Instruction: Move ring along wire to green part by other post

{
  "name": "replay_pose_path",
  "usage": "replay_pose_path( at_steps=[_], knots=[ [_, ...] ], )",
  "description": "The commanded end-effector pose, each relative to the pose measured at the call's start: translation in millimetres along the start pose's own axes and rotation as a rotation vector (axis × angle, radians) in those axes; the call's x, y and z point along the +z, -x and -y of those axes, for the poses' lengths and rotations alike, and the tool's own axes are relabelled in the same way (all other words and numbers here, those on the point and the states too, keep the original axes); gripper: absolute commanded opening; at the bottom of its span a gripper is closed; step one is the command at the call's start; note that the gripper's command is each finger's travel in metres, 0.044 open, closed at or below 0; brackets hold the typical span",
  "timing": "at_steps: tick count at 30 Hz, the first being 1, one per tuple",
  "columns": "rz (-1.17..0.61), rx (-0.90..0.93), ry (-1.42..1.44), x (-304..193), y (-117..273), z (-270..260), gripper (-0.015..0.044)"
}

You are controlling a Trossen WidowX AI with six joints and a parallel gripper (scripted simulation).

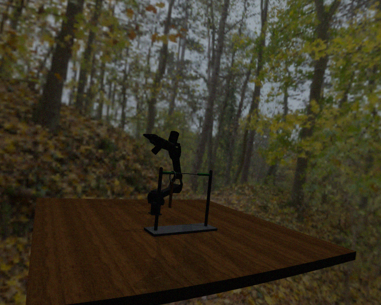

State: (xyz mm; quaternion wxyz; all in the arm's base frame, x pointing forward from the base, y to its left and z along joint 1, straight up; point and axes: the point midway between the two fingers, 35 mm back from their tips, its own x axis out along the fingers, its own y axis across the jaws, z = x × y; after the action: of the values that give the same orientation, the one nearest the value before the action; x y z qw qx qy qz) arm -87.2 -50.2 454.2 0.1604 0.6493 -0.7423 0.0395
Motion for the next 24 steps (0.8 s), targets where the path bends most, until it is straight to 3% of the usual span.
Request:
replay_pose_path(
  at_steps=[1, 9, 24],
  knots=[
    [0.001, -0.007, 0.005, 0, -1, 2, 0.0374],
    [0.004, -0.135, 0.158, 7, -15, 40, 0.0164],
    [-0.258, -0.543, 0.970, 52, -62, 186, 0.0160]
  ],
)
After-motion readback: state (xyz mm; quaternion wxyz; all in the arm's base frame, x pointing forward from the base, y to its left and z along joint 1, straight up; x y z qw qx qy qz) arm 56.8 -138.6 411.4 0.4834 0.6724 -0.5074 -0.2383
